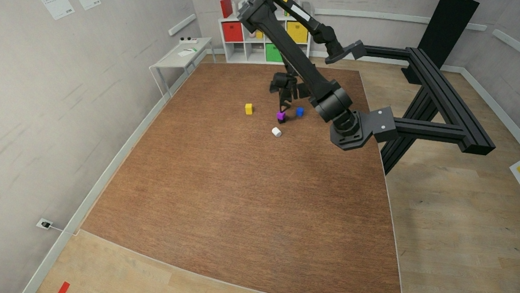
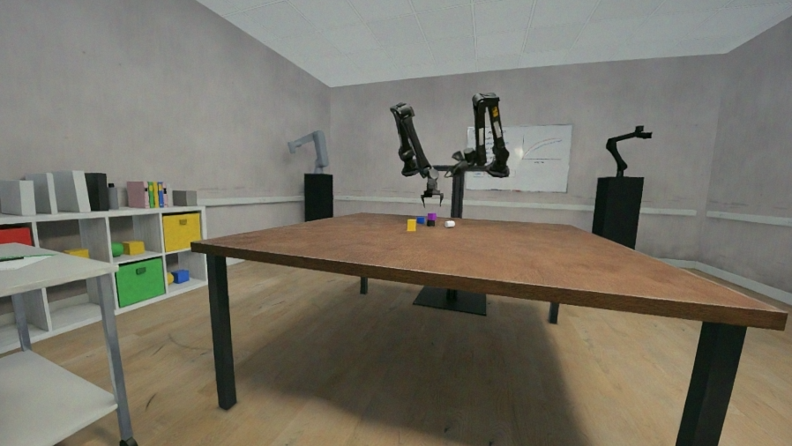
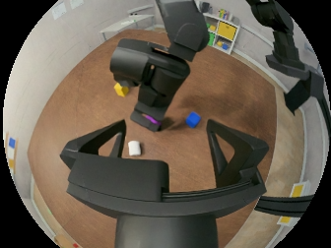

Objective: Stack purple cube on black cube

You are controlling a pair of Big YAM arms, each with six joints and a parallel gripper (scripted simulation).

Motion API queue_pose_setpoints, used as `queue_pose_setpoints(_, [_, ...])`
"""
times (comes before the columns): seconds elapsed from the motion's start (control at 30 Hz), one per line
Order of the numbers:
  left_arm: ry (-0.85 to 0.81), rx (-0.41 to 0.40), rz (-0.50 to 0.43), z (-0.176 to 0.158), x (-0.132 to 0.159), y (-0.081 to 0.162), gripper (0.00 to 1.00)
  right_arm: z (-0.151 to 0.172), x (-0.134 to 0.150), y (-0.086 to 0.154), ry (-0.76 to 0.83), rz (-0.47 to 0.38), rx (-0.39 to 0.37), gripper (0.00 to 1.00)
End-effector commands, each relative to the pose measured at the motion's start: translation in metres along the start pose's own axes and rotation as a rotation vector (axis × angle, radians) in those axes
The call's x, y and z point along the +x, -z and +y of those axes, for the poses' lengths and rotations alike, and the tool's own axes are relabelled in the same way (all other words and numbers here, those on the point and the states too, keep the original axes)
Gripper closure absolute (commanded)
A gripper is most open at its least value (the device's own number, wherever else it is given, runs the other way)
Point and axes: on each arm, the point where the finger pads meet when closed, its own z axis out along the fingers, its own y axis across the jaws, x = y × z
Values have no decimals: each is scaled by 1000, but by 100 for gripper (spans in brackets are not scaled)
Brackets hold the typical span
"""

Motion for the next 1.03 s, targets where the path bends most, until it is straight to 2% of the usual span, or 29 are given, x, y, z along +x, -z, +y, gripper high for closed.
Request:
queue_pose_setpoints(0.0, [17, -14, -15, 4, -4, 0, 0, -8, 6, -6, 182, -71, -24, 0])
queue_pose_setpoints(0.2, [17, -14, -15, 4, -4, 0, 0, -10, 9, -8, 383, -194, -81, 0])
queue_pose_setpoints(0.37, [17, -14, -15, 4, -4, 0, 0, -9, 11, -8, 465, -259, -126, 0])
queue_pose_setpoints(0.6, [17, -14, -15, 4, -4, 0, 0, -8, 12, -8, 448, -275, -156, 0])
queue_pose_setpoints(1.0, [17, -14, -15, 4, -4, 0, 0, -8, 13, -8, 443, -274, -157, 0])
